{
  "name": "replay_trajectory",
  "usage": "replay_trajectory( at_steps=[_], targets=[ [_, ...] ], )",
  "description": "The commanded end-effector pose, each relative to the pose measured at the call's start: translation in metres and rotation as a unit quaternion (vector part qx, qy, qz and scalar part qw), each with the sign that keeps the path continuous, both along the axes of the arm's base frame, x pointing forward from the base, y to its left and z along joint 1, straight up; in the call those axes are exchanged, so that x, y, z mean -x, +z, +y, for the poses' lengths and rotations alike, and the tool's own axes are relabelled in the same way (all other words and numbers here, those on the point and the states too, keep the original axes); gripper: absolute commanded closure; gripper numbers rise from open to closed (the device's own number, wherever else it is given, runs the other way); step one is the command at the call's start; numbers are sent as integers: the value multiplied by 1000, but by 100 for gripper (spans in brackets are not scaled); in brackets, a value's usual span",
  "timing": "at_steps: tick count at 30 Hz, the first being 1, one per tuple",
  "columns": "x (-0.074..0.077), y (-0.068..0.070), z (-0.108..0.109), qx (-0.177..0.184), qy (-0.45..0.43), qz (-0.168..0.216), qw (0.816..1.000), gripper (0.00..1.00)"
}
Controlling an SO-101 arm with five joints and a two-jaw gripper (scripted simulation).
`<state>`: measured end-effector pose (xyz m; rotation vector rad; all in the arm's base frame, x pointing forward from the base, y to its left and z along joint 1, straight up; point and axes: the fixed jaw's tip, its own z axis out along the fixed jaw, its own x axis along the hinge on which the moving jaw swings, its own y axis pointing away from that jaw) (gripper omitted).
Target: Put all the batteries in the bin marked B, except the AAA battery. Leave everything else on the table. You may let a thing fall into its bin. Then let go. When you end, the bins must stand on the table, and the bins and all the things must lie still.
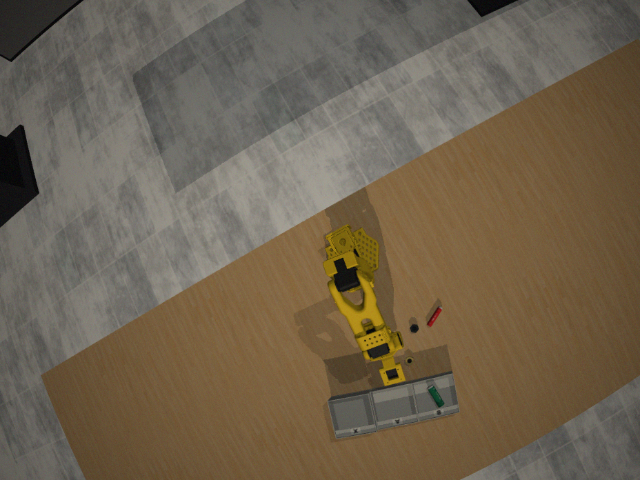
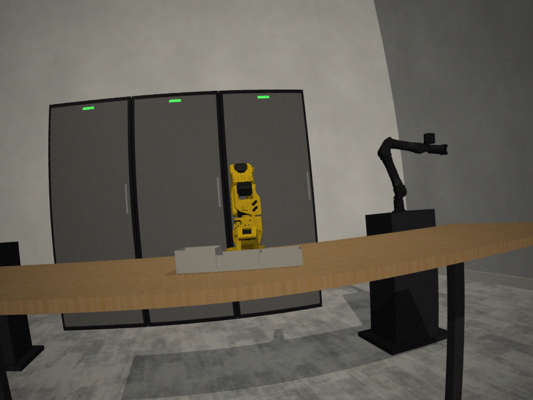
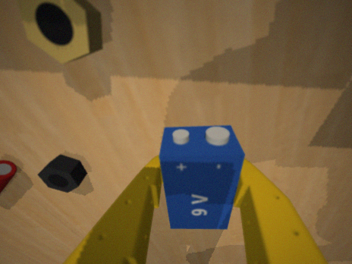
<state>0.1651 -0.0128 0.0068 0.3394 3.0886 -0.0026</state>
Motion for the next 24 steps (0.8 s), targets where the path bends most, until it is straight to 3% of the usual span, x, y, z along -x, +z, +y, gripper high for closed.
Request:
replay_trajectory(
  at_steps=[1, 13, 24],
  targets=[
    [-3, 9, 0, 0, -4, -8, 1000, 100],
    [-1, 50, 0, 0, -4, -8, 1000, 100],
    [-1, 54, 1, 0, -3, -10, 1000, 100]
  ],
)
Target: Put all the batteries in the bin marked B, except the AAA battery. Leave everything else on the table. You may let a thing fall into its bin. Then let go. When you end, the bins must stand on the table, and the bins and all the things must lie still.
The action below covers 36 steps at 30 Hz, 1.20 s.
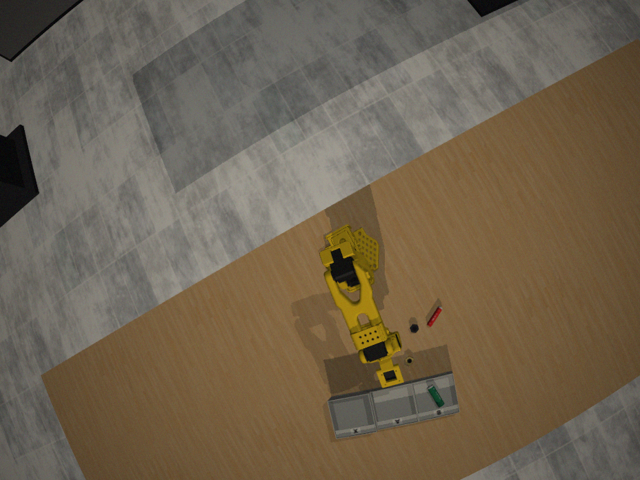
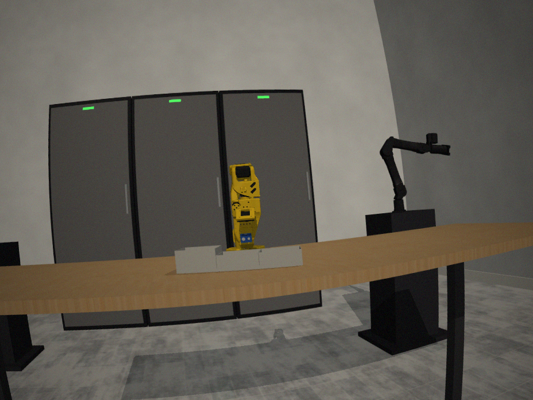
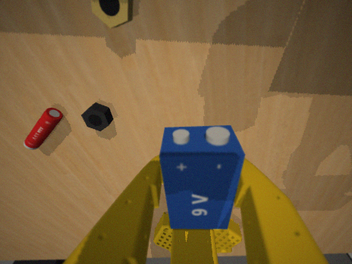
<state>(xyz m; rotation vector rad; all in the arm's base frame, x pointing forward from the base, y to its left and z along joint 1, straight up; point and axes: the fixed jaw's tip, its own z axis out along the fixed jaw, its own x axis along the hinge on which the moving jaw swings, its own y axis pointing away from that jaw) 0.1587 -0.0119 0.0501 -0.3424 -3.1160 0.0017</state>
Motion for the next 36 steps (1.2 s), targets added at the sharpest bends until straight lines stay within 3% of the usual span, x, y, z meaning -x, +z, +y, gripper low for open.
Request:
replay_trajectory(
  at_steps=[1, 4, 10, 22, 27, 29, 33, 36],
  targets=[
    [-9, 11, 0, 3, -2, -33, 999, 100],
    [-22, 16, 3, 5, 11, -56, 998, 100],
    [-63, 35, 15, 9, 51, -131, 990, 100],
    [-82, 42, 22, 10, 70, -168, 983, 100],
    [-113, 43, 30, 13, 97, -222, 970, 100],
    [-113, 43, 30, 13, 97, -222, 970, 100],
    [-139, 44, 38, 16, 120, -269, 956, 100],
    [-147, 45, 41, 17, 127, -285, 950, 100]
  ],
)
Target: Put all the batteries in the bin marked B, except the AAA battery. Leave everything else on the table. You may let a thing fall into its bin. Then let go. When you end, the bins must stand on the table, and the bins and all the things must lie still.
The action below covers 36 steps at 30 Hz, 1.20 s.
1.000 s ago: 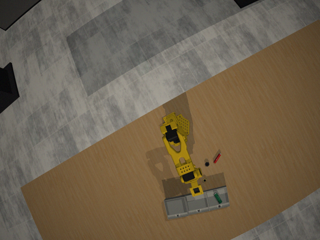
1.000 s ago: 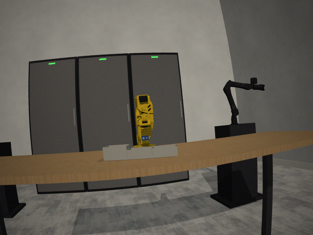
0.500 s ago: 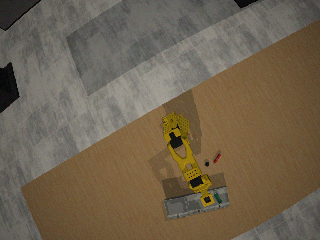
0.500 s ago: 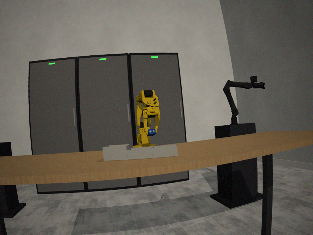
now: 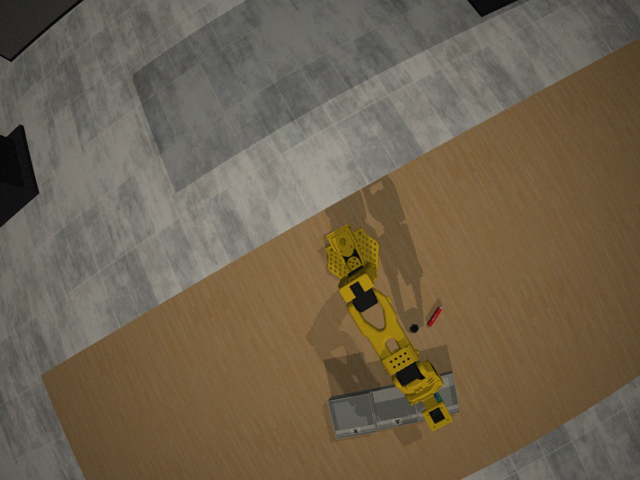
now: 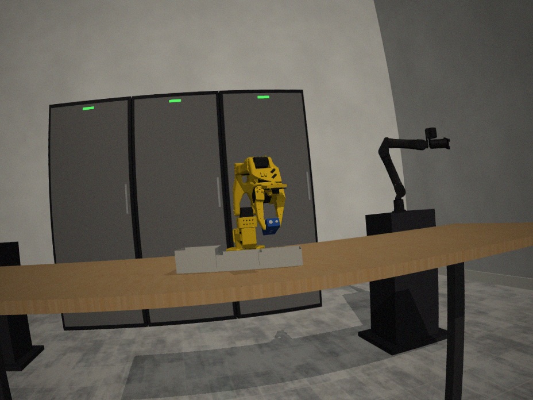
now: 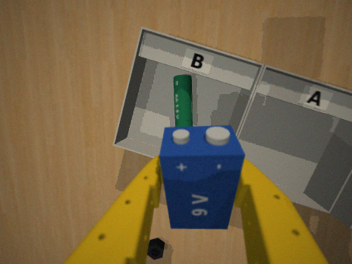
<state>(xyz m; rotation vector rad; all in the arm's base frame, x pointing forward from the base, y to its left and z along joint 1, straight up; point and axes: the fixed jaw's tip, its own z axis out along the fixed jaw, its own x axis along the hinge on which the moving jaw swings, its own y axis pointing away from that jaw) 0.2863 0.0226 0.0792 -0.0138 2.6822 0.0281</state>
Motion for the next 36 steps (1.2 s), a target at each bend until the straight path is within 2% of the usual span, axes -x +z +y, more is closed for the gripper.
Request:
replay_trajectory(
  at_steps=[1, 10, 11, 27, 36],
  targets=[
    [-20, 15, 7, 1, 18, -57, 998, 100],
    [-20, 15, 7, 1, 18, -58, 998, 100],
    [-25, 20, 14, 4, 36, -71, 997, 100],
    [-25, 20, 14, 4, 36, -71, 997, 98],
    [-25, 20, 14, 4, 36, -71, 997, 68]
  ],
)
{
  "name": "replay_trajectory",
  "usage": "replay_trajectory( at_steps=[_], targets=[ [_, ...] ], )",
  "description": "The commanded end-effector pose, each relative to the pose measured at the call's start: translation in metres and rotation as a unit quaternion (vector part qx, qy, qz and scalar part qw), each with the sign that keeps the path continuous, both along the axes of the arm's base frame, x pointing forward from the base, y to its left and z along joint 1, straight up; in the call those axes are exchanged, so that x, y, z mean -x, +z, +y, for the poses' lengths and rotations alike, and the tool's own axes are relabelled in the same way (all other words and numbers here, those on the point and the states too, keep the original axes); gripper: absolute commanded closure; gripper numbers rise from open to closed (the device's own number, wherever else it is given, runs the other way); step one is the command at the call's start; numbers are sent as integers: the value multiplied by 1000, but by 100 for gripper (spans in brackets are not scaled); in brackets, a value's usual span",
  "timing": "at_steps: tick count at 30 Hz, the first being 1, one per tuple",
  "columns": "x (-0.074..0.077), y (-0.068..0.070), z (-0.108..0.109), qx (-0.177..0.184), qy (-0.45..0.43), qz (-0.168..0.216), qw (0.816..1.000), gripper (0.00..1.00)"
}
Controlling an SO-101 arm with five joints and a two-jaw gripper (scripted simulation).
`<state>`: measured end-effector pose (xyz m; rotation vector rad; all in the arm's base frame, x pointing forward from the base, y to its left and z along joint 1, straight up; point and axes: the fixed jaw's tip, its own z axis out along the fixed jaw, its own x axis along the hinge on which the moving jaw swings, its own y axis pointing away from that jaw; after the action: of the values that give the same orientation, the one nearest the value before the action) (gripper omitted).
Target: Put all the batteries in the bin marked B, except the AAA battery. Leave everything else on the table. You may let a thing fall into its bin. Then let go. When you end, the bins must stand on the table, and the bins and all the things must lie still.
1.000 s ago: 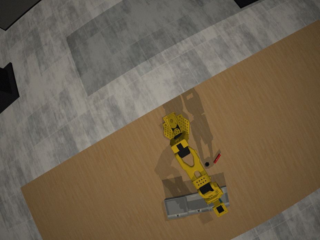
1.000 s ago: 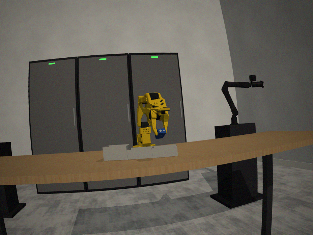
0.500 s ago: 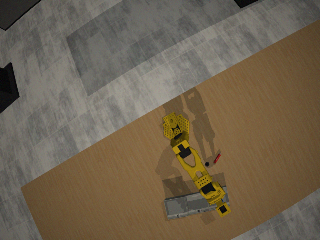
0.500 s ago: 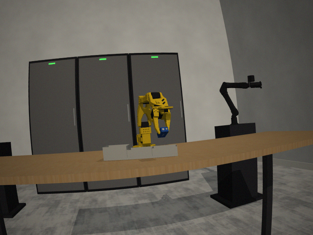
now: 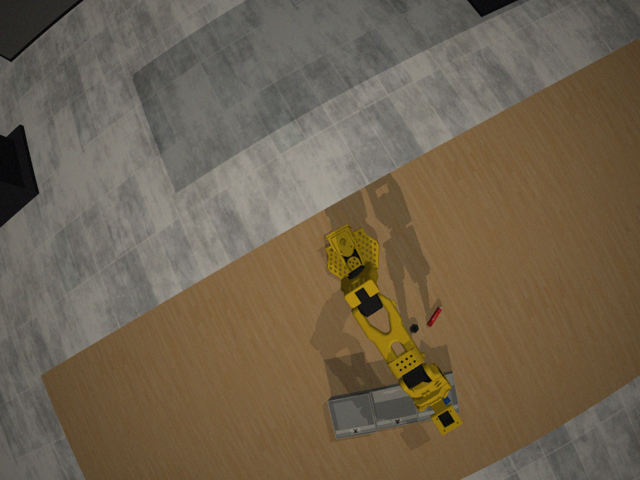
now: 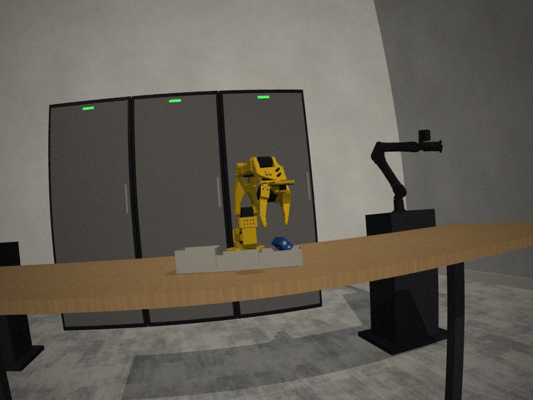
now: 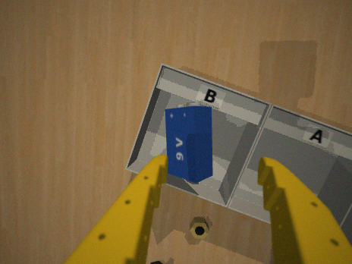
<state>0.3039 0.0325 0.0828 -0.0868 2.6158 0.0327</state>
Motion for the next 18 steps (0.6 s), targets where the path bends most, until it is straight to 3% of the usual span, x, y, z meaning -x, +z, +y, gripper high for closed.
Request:
replay_trajectory(
  at_steps=[1, 10, 18],
  targets=[
    [-7, 16, 4, -1, 10, -38, 999, 67],
    [-6, 20, 4, -1, 10, -38, 999, 66],
    [7, 48, 3, -1, 10, -38, 999, 66]
  ],
)
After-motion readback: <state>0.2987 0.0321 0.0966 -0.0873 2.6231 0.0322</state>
